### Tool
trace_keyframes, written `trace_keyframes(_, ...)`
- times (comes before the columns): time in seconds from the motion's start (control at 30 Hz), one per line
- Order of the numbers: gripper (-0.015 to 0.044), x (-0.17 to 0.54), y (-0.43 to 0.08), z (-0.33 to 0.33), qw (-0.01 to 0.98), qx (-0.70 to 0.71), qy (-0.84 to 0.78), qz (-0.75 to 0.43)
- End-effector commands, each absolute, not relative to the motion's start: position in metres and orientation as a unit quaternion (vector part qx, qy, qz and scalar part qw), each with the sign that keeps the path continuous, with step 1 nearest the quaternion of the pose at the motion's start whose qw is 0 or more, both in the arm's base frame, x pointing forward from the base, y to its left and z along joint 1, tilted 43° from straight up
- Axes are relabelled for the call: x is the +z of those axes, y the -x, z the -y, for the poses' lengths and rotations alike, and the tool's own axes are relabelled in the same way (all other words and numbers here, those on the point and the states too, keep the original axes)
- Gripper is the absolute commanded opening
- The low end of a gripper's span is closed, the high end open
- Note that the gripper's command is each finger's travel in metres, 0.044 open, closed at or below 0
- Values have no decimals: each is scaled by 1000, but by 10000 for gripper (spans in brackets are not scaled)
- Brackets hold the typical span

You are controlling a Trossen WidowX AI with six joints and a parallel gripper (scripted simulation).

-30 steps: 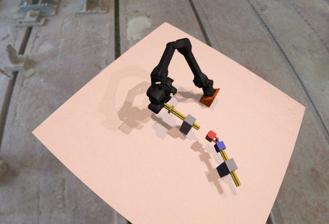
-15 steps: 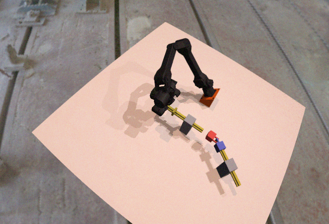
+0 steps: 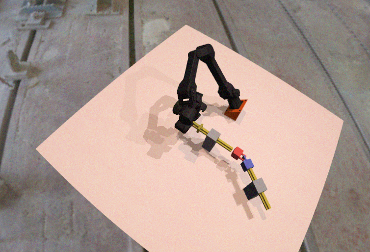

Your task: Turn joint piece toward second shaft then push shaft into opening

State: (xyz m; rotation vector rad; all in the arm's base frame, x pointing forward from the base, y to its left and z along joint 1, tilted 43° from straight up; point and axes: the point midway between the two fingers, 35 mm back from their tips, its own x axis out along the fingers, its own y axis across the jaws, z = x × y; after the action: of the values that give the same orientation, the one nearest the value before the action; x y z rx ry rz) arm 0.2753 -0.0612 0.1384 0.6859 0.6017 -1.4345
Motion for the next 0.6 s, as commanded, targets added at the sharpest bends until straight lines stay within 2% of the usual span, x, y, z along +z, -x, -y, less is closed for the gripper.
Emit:
trace_keyframes(0.0,0,133,-275,57,661,-635,-302,-263)
trace_keyframes(0.57,0,119,-276,42,661,-635,-302,-264)
